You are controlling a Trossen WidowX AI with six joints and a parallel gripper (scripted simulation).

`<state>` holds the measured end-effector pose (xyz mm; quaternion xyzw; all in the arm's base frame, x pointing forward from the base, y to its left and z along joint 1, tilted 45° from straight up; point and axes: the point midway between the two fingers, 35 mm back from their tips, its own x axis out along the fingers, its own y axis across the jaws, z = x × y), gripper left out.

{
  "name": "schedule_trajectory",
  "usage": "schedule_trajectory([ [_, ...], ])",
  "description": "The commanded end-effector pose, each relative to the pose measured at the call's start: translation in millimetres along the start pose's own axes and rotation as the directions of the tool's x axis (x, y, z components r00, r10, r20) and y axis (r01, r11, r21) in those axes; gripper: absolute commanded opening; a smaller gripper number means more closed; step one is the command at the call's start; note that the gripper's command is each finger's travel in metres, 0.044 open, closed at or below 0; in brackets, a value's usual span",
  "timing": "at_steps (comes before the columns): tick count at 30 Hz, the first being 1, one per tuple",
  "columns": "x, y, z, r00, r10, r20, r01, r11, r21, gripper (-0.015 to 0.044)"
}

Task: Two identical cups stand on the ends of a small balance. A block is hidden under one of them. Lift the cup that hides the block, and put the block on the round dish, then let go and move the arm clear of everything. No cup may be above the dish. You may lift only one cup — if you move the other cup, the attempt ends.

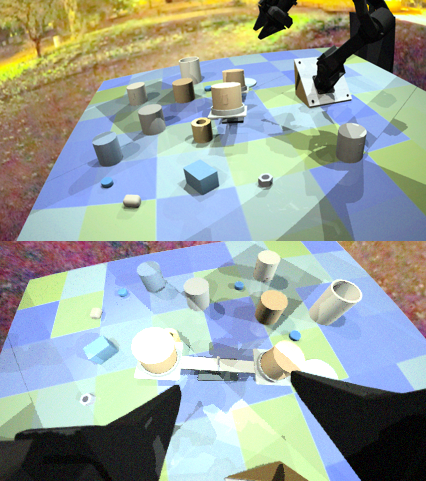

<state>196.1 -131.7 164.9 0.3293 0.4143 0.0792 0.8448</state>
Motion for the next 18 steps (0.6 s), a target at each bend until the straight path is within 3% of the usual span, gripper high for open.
schedule_trajectory([
  [1,7,-11,4,0.998,0.01,-0.058,-0.016,0.996,-0.092,0.044],
  [18,48,-54,18,0.957,0.044,-0.287,-0.195,0.831,-0.522,0.044],
])
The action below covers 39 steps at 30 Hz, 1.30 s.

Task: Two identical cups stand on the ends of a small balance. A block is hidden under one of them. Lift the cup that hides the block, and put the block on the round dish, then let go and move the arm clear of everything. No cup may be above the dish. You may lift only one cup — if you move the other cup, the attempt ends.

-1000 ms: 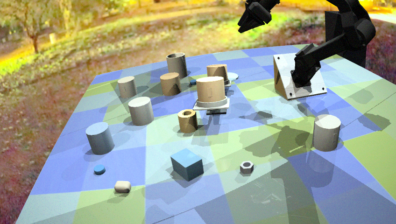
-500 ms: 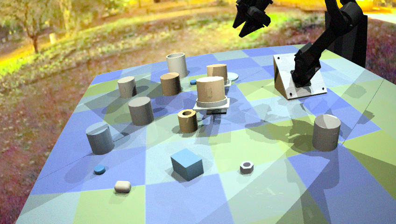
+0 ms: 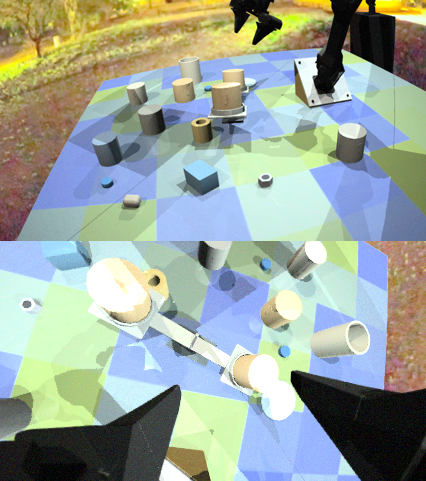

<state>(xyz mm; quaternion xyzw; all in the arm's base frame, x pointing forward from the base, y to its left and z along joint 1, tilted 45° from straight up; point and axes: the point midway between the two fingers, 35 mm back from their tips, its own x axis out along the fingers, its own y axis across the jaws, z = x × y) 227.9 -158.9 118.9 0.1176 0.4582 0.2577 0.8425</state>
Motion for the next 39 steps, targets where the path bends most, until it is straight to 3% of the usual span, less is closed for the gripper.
schedule_trajectory([
  [1,11,-12,-3,0.998,0.037,-0.049,-0.042,0.994,-0.105,0.044],
  [14,49,-46,-13,0.973,0.132,-0.19,-0.201,0.889,-0.411,0.044],
  [26,90,-70,-26,0.924,0.223,-0.31,-0.377,0.666,-0.644,0.044],
  [32,108,-78,-34,0.896,0.26,-0.361,-0.445,0.536,-0.718,0.044],
  [39,112,-78,-35,0.895,0.261,-0.362,-0.446,0.531,-0.72,0.044],
])
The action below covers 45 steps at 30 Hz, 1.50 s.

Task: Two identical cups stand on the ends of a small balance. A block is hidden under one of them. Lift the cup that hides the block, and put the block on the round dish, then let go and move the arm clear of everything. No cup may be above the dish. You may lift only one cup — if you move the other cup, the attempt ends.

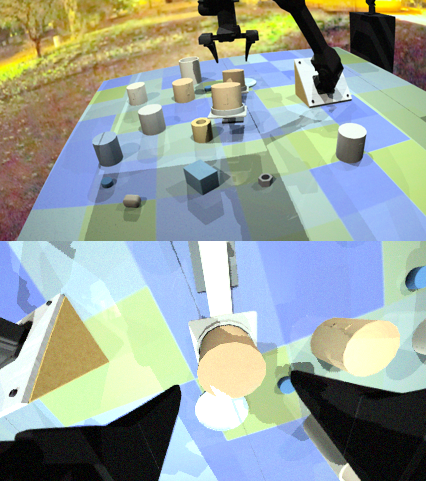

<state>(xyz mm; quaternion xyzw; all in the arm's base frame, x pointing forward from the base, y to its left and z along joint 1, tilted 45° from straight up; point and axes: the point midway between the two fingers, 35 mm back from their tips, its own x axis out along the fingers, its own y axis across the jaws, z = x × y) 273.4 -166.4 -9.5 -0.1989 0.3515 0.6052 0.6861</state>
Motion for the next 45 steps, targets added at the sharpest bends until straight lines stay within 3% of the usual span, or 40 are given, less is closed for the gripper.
schedule_trajectory([
  [1,8,-1,-2,1.0,0.007,-0.002,-0.007,1.0,-0.01,0.044],
  [45,77,0,-1,1.0,0.006,0.0,-0.006,1.0,-0.011,0.044],
])
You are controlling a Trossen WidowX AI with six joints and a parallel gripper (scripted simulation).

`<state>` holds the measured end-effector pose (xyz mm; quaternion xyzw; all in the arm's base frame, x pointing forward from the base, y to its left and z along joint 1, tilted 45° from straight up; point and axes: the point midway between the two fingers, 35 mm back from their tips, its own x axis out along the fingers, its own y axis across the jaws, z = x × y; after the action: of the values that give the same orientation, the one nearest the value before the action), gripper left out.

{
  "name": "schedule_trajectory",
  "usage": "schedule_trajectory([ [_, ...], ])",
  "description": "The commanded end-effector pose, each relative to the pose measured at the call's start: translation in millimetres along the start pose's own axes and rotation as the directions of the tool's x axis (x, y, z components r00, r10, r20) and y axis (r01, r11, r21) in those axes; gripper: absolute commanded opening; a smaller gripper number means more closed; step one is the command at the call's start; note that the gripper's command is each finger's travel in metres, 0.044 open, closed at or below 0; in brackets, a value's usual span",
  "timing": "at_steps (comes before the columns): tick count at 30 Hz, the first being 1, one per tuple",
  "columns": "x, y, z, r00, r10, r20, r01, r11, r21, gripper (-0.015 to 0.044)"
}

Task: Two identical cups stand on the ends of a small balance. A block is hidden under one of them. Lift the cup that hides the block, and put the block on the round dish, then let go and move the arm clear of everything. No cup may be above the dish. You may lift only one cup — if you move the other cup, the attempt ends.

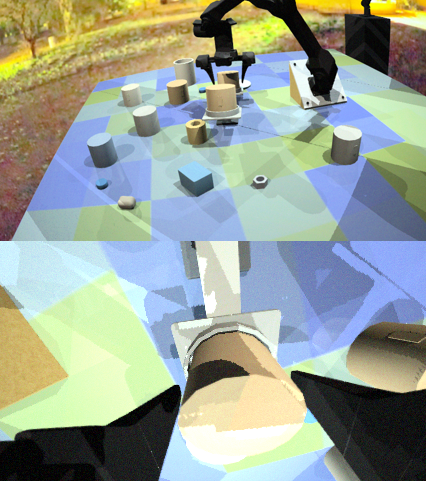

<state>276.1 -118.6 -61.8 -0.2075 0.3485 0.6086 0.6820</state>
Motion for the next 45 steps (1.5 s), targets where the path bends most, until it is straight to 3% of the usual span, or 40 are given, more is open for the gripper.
schedule_trajectory([
  [1,6,2,0,1.0,0.004,0.008,-0.004,1.0,0.008,0.044],
  [4,6,2,0,1.0,0.004,0.008,-0.004,1.0,0.008,0.0361],
  [12,6,2,0,1.0,0.004,0.008,-0.004,1.0,0.008,0.0308],
  [24,-4,-1,-1,1.0,0.002,0.008,-0.002,1.0,0.014,0.0],
  [45,-31,-5,-3,1.0,-0.002,0.007,0.002,1.0,0.027,0.0],
])
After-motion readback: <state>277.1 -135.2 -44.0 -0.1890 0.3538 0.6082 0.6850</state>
